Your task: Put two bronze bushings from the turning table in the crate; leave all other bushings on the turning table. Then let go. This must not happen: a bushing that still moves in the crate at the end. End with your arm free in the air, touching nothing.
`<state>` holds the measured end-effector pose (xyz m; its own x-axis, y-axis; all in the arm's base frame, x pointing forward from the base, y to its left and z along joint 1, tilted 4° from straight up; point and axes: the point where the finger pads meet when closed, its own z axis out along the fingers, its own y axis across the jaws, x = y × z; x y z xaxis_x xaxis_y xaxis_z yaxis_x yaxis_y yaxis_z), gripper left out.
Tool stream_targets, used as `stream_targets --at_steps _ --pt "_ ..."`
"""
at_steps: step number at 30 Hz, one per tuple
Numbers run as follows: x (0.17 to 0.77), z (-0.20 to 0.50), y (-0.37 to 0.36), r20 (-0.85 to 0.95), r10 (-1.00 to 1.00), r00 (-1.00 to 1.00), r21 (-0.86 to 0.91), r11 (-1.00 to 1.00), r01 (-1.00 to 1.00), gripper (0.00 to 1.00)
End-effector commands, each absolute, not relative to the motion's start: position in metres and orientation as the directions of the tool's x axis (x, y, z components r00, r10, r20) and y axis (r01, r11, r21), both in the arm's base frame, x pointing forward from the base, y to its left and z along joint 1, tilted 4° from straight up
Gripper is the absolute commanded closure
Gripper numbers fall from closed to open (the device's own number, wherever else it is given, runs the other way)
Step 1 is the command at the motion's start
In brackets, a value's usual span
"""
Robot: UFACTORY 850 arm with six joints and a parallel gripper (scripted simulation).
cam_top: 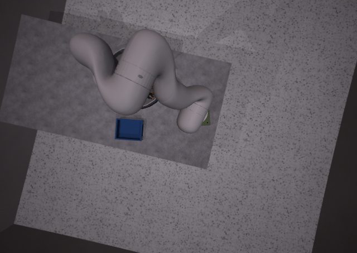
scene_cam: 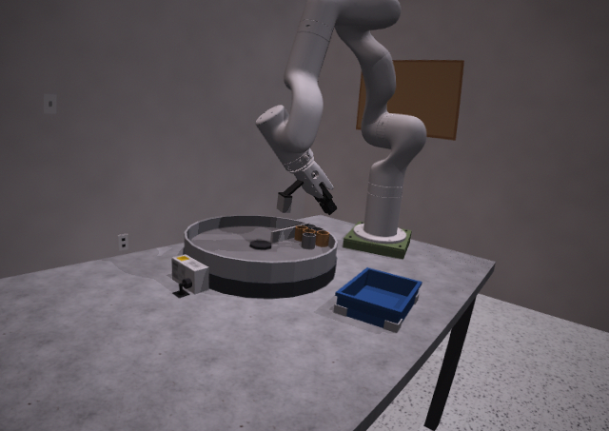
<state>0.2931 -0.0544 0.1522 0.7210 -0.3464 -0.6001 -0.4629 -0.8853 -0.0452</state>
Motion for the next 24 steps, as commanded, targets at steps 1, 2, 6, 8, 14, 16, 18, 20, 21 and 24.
stream_targets --at_steps 1,2,6,8,14,16,18,20,21,24 --pt "0.2937 0.1526 -0.0546 -0.599 -0.347 0.722 -0.046 -0.885 -0.463 0.90" --pt "0.2937 0.1526 -0.0546 -0.599 -0.347 0.722 -0.046 -0.885 -0.463 0.90" --pt "0.2937 0.1526 -0.0546 -0.599 -0.347 0.722 -0.046 -0.885 -0.463 0.90" --pt "0.2937 0.1526 -0.0546 -0.599 -0.347 0.722 -0.046 -0.885 -0.463 0.90" --pt "0.2937 0.1526 -0.0546 -0.599 -0.347 0.722 -0.046 -0.885 -0.463 0.90" --pt "0.2937 0.1526 -0.0546 -0.599 -0.347 0.722 -0.046 -0.885 -0.463 0.90" --pt "0.2937 0.1526 -0.0546 -0.599 -0.347 0.722 -0.046 -0.885 -0.463 0.90" --pt "0.2937 0.1526 -0.0546 -0.599 -0.347 0.722 -0.046 -0.885 -0.463 0.90" --pt "0.2937 0.1526 -0.0546 -0.599 -0.347 0.722 -0.046 -0.885 -0.463 0.90" --pt "0.2939 0.1514 -0.0548 -0.600 -0.357 0.716 -0.046 -0.878 -0.476 0.90"
